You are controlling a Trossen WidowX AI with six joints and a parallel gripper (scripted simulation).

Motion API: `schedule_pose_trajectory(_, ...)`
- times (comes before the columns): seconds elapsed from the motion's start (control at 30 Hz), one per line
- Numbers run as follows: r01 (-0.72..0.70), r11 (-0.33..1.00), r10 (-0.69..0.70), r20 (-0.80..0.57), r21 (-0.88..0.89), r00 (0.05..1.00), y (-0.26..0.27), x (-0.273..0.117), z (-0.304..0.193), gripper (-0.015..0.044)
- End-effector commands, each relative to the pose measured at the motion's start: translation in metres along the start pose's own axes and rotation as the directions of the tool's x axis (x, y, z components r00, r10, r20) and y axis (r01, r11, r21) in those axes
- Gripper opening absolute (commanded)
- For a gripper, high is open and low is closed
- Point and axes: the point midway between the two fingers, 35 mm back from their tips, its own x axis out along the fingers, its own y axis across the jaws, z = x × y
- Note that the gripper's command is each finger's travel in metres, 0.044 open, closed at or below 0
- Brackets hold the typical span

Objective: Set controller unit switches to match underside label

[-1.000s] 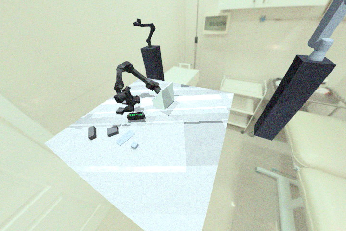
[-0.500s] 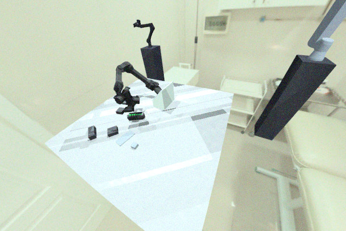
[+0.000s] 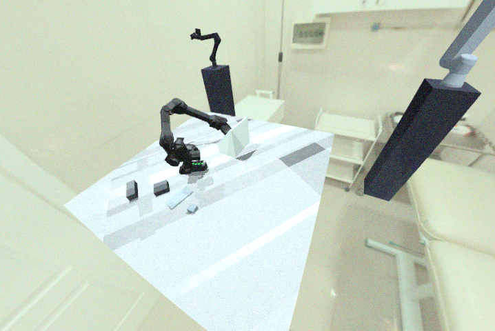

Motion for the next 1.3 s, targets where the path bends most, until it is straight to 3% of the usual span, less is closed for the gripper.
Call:
schedule_pose_trajectory(0.0, -0.003, 1.0, 0.003, -0.007, 0.011, 1.0, -0.003, 0.003, -0.002, 0.0)
schedule_pose_trajectory(0.73, -0.004, 1.0, 0.004, -0.008, 0.012, 1.0, -0.011, 0.044, -0.003, 0.0)
schedule_pose_trajectory(1.27, -0.004, 1.0, 0.004, -0.008, 0.011, 1.0, -0.008, 0.046, -0.003, 0.0)
